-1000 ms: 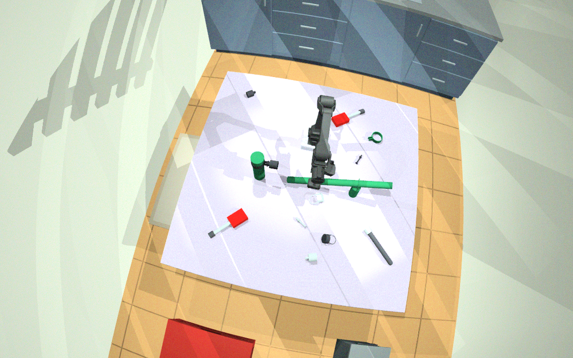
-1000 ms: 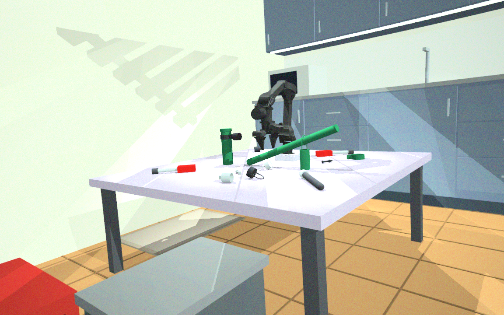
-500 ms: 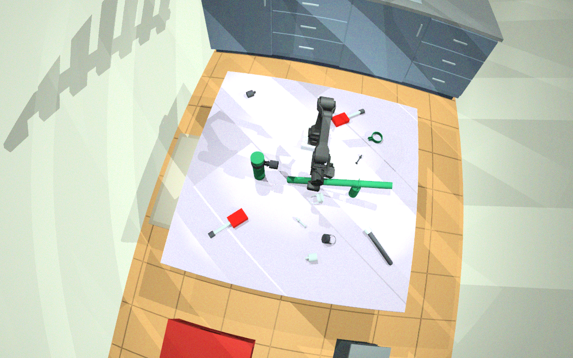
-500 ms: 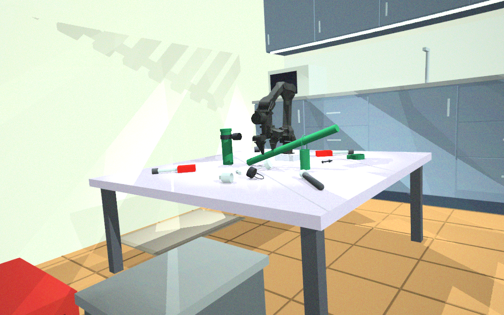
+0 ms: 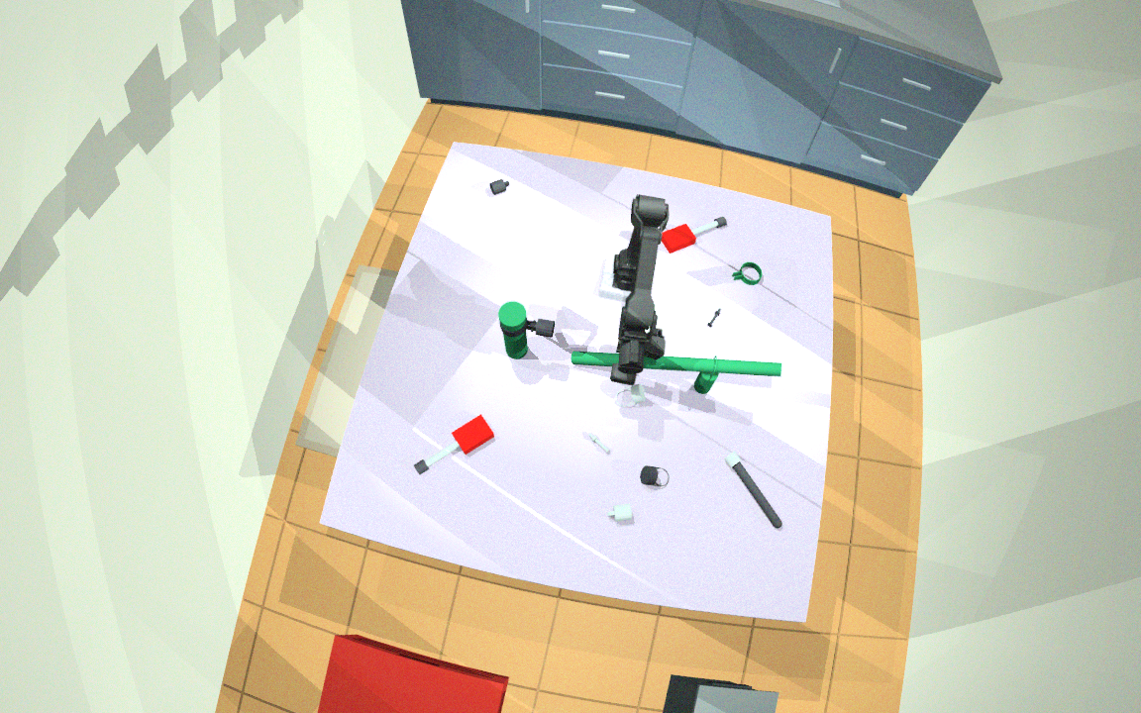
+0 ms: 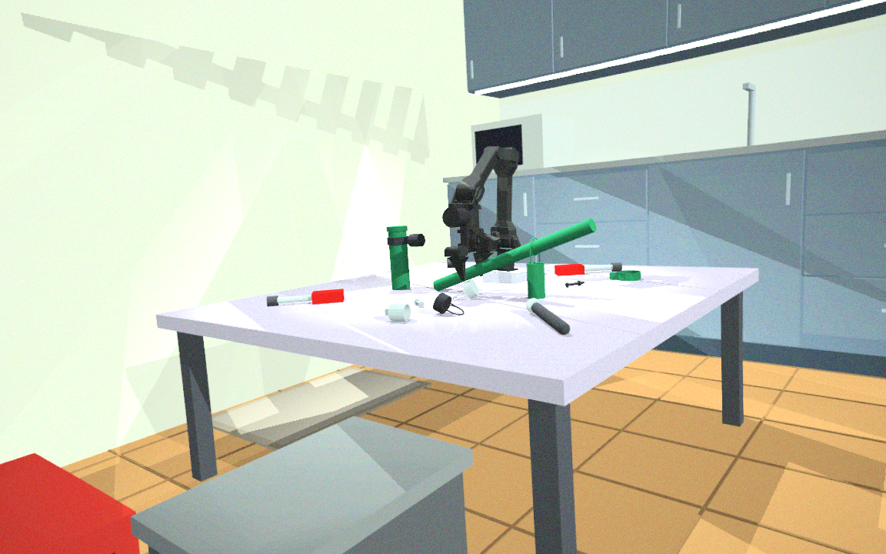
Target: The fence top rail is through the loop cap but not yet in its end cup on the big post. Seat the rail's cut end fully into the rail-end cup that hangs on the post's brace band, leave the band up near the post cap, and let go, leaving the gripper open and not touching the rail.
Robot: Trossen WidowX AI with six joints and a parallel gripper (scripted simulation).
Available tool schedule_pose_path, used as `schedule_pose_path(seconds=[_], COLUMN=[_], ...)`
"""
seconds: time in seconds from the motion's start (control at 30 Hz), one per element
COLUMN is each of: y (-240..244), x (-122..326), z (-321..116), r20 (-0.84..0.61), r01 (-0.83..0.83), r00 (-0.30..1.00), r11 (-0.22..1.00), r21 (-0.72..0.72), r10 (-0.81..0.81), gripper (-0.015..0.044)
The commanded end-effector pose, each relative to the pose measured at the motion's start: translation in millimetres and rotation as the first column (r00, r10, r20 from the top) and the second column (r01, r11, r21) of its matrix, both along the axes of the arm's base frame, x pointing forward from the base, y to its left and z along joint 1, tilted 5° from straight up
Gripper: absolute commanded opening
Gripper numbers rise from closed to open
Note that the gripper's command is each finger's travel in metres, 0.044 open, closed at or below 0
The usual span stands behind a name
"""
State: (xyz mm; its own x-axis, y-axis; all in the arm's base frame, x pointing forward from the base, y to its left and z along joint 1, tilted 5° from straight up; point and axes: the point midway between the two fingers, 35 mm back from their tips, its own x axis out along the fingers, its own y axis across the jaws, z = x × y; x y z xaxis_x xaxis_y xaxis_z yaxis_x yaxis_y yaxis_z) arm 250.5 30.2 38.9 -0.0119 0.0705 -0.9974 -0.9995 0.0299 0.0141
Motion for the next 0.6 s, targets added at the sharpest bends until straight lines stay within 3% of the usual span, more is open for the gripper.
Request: schedule_pose_path(seconds=[0.0, 0.13, 0.43, 0.57], y=[0.1, 0.2, 0.2, 0.2], x=[-2.6, -2.9, -2.6, -2.6], z=[-9.5, -11.7, -11.7, -11.7], r20=[-0.009, -0.009, -0.009, -0.009], r01=[0.003, 0.003, 0.003, 0.003], r00=[1.000, 1.000, 1.000, 1.000], r11=[1.000, 1.000, 1.000, 1.000], r21=[-0.003, -0.003, -0.003, -0.003], r10=[-0.003, -0.003, -0.003, -0.003], gripper=[0.0440, 0.0440, 0.0204, 0.0177])
